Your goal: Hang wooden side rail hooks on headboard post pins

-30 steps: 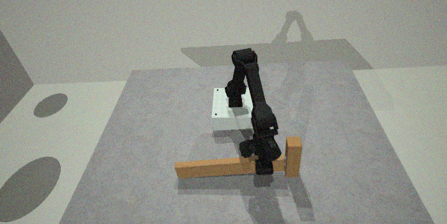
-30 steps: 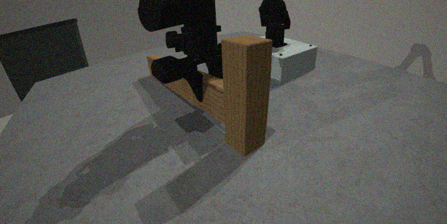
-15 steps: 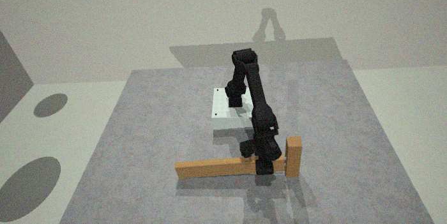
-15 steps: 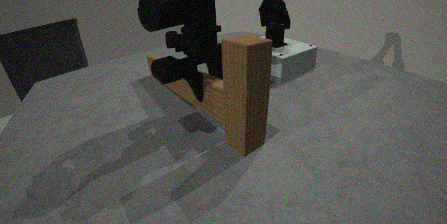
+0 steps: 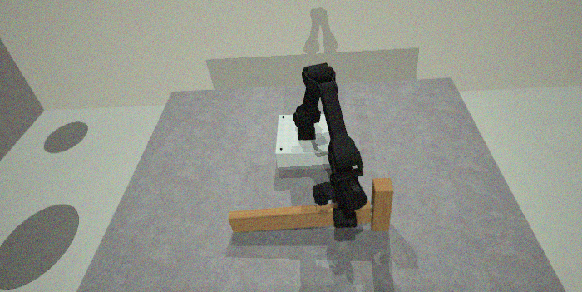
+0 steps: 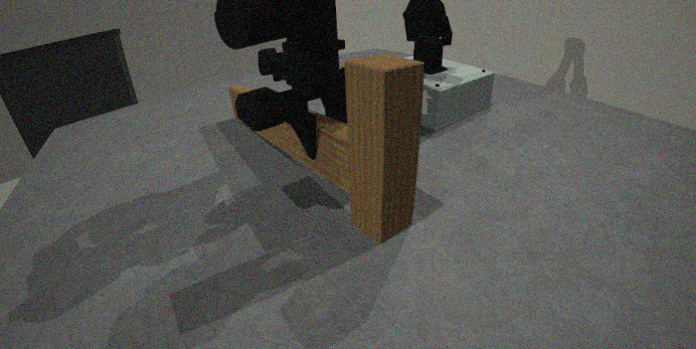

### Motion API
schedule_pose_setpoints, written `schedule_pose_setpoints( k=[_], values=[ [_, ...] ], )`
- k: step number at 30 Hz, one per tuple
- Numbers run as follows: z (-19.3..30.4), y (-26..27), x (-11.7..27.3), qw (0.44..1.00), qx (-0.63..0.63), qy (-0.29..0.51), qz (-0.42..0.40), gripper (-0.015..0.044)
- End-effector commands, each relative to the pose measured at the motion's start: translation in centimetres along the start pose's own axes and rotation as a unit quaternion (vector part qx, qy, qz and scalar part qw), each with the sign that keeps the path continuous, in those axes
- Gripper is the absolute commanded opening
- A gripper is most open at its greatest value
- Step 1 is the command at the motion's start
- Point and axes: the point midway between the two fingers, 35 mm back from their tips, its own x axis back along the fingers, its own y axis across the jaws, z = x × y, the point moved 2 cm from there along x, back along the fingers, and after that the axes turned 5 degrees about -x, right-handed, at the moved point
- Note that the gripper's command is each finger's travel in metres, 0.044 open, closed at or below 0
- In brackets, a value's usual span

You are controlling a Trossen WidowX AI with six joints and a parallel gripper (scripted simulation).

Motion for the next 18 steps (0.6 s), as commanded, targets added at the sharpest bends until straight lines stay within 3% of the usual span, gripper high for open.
schedule_pose_setpoints(
  k=[1,18],
  values=[
    [0.15,0.1,0.08,1.0,-0.002,0.001,-0.002,0.0],
    [0.31,0.2,0.1,1.0,-0.002,0.001,-0.002,0.0]
  ],
)
